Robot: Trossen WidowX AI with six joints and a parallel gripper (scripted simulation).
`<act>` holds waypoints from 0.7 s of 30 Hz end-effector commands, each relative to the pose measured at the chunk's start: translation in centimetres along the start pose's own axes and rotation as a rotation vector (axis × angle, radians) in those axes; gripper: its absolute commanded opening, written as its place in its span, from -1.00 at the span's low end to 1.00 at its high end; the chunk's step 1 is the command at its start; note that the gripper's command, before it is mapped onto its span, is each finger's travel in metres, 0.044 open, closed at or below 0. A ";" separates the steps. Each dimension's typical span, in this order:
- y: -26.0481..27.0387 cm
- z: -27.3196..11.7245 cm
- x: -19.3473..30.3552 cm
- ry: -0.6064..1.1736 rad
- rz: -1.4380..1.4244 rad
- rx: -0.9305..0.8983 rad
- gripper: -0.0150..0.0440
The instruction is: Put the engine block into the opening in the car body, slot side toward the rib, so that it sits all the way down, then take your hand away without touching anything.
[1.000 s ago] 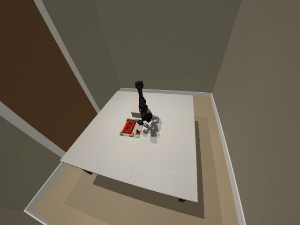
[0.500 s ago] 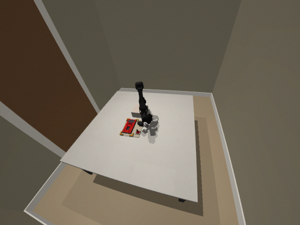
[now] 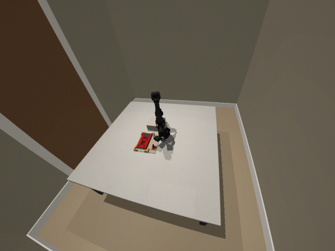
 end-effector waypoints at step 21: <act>-0.5 -3.2 -0.4 0.005 0.003 0.002 -0.49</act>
Point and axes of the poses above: the point midway between the two fingers, 35 mm back from their tips, its own z axis out along the fingers, its own y axis across the jaws, x = y × z, the point moved 2 cm from there along -z, back along the fingers, and after that the axes turned 14 degrees about -z, right-handed, at the moved point
